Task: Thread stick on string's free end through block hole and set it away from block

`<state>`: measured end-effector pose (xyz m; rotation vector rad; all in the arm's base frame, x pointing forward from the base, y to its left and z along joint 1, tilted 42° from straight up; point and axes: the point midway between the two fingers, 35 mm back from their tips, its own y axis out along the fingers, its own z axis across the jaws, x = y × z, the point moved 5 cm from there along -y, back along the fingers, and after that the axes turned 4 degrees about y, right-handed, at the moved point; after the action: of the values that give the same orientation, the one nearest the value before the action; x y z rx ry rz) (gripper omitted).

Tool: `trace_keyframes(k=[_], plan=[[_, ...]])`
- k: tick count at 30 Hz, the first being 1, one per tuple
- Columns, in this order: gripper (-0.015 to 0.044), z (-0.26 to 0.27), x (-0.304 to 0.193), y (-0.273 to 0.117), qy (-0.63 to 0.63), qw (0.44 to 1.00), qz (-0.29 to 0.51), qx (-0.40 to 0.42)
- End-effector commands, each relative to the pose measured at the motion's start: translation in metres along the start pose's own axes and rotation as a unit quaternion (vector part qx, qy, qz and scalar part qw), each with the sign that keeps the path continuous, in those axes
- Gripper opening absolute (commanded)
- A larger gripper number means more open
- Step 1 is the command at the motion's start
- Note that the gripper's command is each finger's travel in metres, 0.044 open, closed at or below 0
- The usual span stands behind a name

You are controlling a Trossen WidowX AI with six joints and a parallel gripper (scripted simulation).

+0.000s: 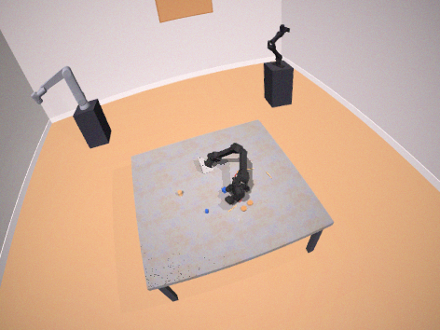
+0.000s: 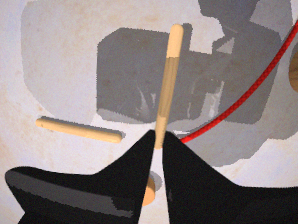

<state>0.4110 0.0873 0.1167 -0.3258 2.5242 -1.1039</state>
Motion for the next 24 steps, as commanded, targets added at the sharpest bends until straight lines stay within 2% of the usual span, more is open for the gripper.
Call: trace_keyframes(k=[1, 24], plan=[[0.0, 0.001, 0.004, -0.002, -0.001, 1.0, 0.002, 0.0], [0.0, 0.004, 0.033, -0.002, -0.001, 1.0, 0.002, 0.0]])
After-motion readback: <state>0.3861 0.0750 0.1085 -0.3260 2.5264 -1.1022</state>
